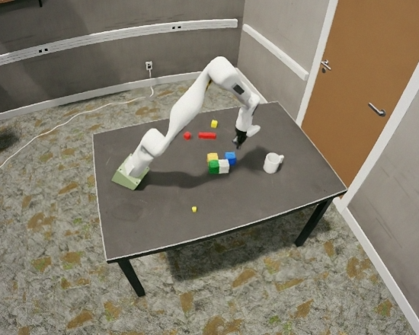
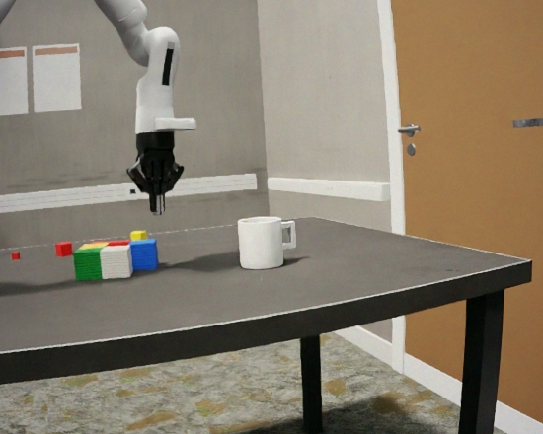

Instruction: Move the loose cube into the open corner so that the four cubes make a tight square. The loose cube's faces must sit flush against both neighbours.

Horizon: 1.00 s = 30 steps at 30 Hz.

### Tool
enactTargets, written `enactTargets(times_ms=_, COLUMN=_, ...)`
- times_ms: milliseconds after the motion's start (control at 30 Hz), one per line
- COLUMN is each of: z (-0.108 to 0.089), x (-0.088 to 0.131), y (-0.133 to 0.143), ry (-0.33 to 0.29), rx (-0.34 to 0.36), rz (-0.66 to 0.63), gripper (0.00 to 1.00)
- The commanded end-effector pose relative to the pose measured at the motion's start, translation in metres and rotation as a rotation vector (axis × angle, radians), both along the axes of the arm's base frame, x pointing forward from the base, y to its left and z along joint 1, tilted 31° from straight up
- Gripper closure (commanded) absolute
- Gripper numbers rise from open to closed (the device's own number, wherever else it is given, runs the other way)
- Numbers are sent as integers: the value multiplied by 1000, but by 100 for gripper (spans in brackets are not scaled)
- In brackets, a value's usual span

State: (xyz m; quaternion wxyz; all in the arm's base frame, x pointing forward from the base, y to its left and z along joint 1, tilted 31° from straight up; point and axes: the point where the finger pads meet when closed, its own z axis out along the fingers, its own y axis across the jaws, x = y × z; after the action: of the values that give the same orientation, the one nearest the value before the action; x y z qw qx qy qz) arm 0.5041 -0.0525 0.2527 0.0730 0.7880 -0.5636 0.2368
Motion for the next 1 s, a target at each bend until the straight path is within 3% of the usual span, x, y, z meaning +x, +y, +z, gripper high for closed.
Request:
enactTargets(times_ms=0, z=1, x=3, y=4, ry=-39, rx=13, rz=-65, gripper=90)
enactTargets(times_ms=433, z=8, x=10, y=3, ry=-189, rx=119, rz=-371, gripper=90)
enactTargets(times_ms=967, z=13, x=14, y=3, ry=-278, rx=183, rz=-550, gripper=90)
